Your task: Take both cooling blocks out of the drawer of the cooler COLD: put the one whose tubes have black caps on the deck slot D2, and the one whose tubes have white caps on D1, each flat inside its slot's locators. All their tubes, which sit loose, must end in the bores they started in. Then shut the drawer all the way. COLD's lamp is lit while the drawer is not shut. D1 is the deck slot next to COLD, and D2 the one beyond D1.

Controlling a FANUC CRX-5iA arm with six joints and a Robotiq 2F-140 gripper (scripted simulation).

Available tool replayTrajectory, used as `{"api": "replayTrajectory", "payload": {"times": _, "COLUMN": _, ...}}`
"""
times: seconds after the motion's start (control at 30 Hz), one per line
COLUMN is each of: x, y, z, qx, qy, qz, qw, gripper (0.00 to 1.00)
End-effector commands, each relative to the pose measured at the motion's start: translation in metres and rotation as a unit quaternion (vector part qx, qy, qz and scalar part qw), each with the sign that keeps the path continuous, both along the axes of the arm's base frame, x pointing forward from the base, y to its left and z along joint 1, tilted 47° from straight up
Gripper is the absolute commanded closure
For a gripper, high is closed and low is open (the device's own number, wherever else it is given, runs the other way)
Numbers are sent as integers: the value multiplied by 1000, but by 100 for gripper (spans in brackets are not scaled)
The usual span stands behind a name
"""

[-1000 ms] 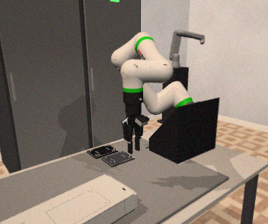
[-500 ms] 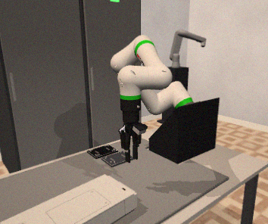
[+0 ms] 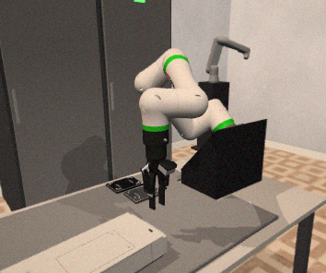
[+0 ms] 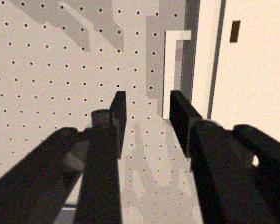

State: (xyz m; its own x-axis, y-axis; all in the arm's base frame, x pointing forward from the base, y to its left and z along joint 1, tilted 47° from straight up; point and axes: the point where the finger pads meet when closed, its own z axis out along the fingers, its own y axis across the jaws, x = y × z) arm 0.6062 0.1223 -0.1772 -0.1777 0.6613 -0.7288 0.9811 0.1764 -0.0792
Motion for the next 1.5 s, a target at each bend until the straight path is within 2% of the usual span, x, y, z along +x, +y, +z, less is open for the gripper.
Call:
{"api": "replayTrajectory", "payload": {"times": 0.0, "x": 8, "y": 3, "z": -7, "qx": 0, "qy": -1, "qz": 1, "qw": 1000, "gripper": 66}}
{"api": "replayTrajectory", "payload": {"times": 0.1, "x": 16, "y": 5, "z": -15, "qx": 0, "qy": -1, "qz": 1, "qw": 1000, "gripper": 66}}
{"api": "replayTrajectory", "payload": {"times": 1.47, "x": 20, "y": -27, "z": -45, "qx": 0, "qy": -1, "qz": 1, "qw": 1000, "gripper": 66}}
